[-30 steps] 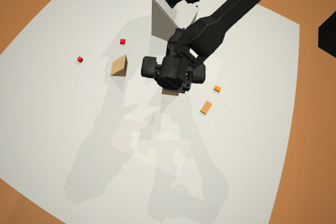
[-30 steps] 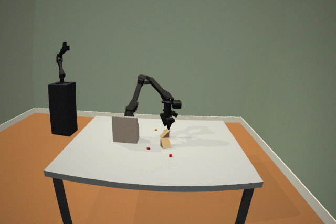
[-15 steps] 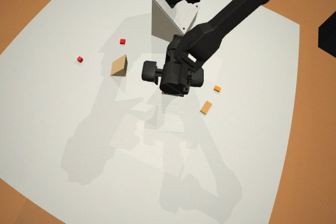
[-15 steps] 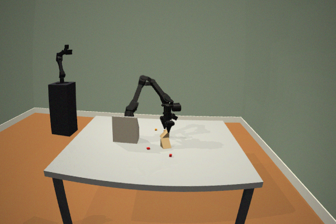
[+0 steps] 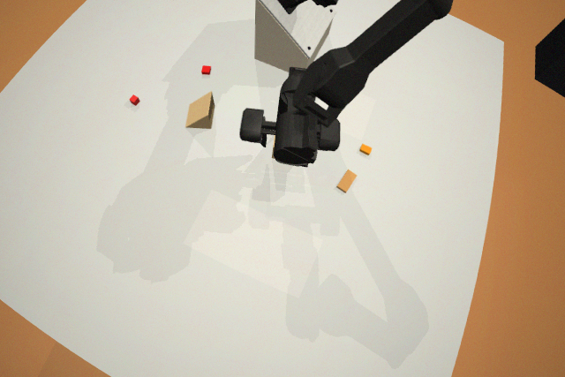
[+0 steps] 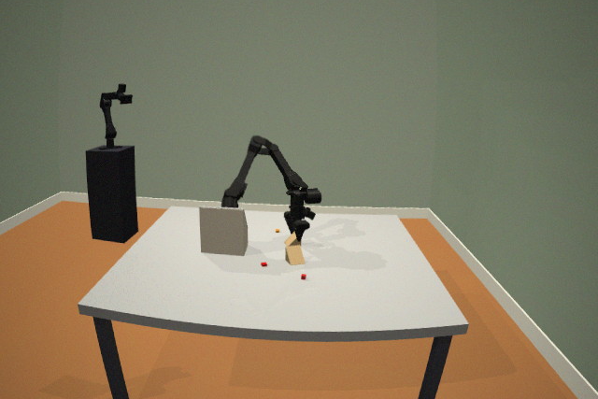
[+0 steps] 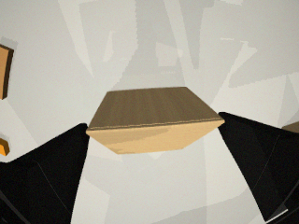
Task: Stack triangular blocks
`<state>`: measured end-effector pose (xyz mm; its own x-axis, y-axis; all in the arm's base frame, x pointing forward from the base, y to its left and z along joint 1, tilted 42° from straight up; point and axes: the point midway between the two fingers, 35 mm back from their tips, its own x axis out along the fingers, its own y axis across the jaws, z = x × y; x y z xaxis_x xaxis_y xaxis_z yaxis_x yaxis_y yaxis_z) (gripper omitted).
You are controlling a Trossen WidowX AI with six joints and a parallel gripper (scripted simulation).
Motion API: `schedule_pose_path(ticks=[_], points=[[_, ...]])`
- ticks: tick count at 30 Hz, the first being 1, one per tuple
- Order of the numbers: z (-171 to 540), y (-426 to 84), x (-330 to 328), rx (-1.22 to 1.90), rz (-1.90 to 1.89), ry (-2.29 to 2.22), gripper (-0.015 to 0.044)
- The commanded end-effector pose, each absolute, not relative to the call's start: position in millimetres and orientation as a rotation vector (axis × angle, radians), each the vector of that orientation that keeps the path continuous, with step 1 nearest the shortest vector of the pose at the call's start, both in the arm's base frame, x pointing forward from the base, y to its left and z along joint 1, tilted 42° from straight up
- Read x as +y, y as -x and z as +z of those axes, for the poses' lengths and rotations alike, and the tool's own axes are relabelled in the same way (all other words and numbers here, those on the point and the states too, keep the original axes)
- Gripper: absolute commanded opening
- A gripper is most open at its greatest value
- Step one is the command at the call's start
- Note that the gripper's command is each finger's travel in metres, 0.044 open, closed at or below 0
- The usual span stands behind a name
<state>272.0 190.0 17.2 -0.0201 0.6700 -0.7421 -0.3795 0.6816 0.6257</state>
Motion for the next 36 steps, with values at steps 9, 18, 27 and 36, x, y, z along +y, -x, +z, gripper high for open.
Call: schedule_pose_path(ticks=[9,18,27,36], points=[[1.4,-267.0,202.1,1.358,0.845,-0.272,0.0440],[-1.2,-265.9,204.8,1.358,0.845,-0.273,0.0309],[-1.2,-265.9,204.8,1.358,0.845,-0.273,0.0210],[16.6,-266.5,189.4,1.358,0.849,-0.273,0.0000]])
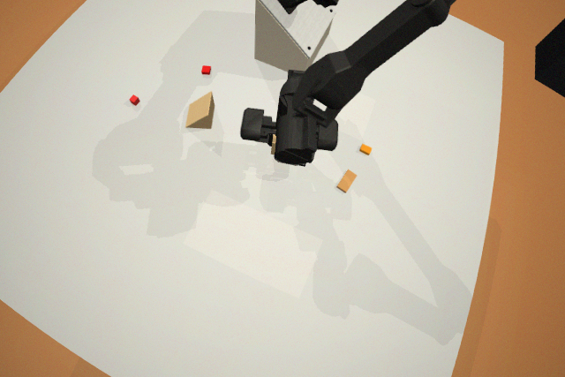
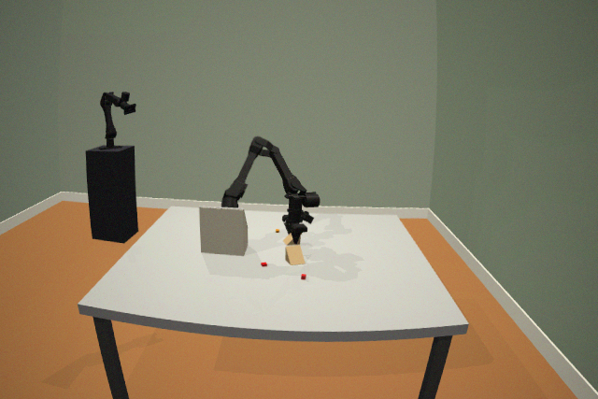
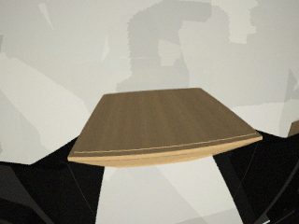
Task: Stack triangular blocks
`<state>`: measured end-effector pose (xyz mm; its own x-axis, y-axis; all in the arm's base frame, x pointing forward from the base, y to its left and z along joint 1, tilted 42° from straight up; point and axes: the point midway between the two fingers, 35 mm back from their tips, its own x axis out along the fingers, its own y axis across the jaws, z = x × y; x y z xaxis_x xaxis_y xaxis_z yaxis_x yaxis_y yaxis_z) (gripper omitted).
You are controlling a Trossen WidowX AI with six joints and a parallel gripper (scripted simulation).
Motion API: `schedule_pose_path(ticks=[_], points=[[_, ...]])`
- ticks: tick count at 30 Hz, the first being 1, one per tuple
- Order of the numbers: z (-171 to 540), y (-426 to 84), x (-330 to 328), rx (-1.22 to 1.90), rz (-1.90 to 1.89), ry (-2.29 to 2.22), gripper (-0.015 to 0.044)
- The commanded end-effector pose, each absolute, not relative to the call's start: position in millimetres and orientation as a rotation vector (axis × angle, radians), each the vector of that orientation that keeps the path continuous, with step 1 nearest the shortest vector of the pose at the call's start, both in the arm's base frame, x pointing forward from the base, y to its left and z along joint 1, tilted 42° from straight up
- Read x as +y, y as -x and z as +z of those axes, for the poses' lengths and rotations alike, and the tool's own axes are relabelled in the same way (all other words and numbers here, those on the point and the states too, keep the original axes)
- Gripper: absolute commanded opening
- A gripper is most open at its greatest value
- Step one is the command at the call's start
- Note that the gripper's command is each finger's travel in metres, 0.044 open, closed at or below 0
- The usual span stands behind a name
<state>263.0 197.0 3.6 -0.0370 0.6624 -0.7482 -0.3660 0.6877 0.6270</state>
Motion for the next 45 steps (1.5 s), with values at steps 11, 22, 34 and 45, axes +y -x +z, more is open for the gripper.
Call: schedule_pose_path(ticks=[11,22,34,45], points=[[21.8,-266.3,185.0,1.357,0.851,-0.274,0.0000],[19.1,-266.0,185.0,1.447,0.714,-0.422,0.0000],[19.2,-265.9,185.3,1.565,0.486,-0.666,0.0000],[19.4,-266.0,185.5,1.651,0.263,-0.885,0.0000]])
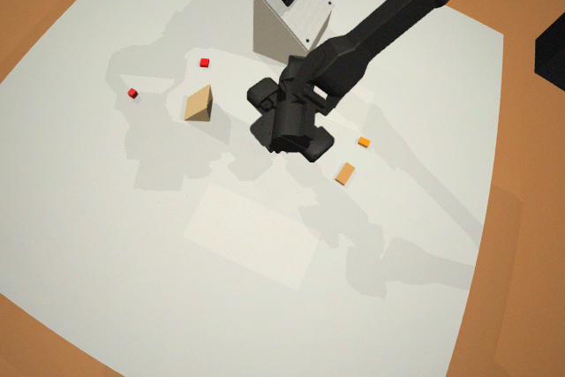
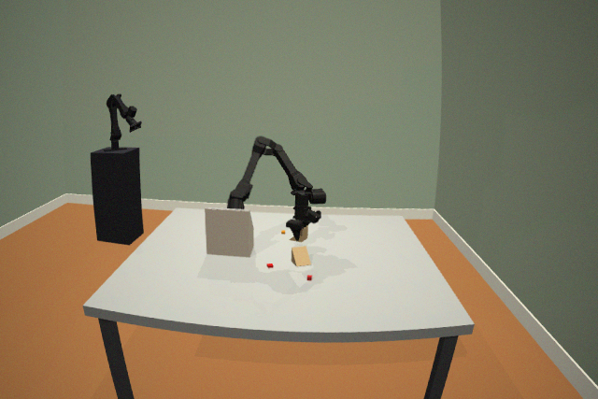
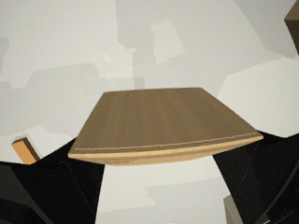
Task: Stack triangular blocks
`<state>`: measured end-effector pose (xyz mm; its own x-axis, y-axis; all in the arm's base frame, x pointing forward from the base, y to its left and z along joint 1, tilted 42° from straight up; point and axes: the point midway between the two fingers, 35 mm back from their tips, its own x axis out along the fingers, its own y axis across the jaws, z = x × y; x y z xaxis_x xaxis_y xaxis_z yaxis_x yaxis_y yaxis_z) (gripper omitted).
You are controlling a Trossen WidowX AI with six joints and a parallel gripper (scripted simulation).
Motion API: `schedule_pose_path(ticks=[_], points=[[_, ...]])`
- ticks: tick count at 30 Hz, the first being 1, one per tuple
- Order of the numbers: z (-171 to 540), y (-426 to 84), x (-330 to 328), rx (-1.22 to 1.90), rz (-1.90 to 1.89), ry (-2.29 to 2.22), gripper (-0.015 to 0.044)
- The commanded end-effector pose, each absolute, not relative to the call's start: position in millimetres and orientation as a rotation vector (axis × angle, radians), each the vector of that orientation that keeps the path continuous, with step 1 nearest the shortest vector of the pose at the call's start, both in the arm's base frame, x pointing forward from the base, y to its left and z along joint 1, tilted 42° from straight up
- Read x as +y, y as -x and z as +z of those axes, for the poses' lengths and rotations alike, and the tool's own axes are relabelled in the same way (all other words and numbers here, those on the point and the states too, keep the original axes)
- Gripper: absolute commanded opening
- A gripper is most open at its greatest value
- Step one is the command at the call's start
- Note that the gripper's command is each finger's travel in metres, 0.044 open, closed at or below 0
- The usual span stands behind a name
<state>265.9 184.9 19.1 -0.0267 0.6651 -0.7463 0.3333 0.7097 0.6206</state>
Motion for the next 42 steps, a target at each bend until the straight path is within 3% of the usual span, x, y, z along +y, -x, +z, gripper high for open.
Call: schedule_pose_path(ticks=[1,25,42], points=[[19.4,-266.0,185.5,1.657,0.242,-0.905,0.0000],[19.7,-266.4,185.8,1.759,-0.285,-1.358,0.0000],[3.2,-265.9,199.5,1.755,-0.270,-1.341,0.0000]])
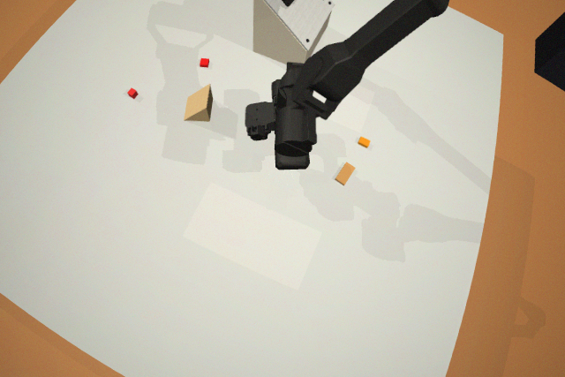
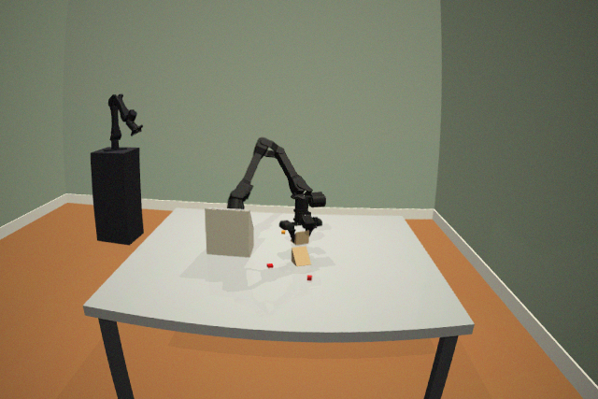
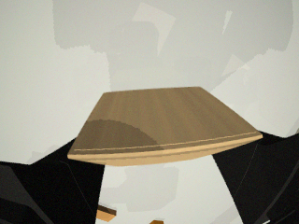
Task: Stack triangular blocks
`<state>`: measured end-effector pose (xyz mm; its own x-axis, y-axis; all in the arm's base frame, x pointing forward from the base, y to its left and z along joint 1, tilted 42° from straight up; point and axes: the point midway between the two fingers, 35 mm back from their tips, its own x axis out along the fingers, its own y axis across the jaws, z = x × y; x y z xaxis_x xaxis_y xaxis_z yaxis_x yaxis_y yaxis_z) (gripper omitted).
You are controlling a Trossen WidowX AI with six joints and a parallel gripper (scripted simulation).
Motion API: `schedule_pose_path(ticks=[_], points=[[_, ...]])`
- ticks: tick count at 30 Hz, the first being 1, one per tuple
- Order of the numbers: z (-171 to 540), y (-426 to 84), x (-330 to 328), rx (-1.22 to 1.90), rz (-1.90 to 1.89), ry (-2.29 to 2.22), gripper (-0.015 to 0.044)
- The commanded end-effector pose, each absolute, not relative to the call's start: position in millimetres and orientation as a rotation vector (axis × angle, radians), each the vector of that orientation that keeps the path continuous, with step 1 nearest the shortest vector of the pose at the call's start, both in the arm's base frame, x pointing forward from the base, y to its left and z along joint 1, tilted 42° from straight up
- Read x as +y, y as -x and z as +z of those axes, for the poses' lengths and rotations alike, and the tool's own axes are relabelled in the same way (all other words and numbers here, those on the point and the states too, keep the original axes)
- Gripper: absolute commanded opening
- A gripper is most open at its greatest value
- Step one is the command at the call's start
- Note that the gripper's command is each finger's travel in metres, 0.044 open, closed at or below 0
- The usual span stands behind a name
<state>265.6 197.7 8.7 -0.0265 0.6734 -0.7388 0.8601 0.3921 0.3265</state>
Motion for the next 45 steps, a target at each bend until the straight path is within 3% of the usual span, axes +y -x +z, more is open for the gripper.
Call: schedule_pose_path(ticks=[1,11,28,45], points=[[2.0,-265.8,200.5,1.755,-0.268,-1.339,0.0000],[-1.0,-265.5,203.1,1.754,-0.265,-1.335,0.0000],[0.2,-264.8,203.6,1.759,-0.258,-1.335,0.0440],[43.1,-267.2,164.0,1.755,-0.261,-1.334,0.0440]])
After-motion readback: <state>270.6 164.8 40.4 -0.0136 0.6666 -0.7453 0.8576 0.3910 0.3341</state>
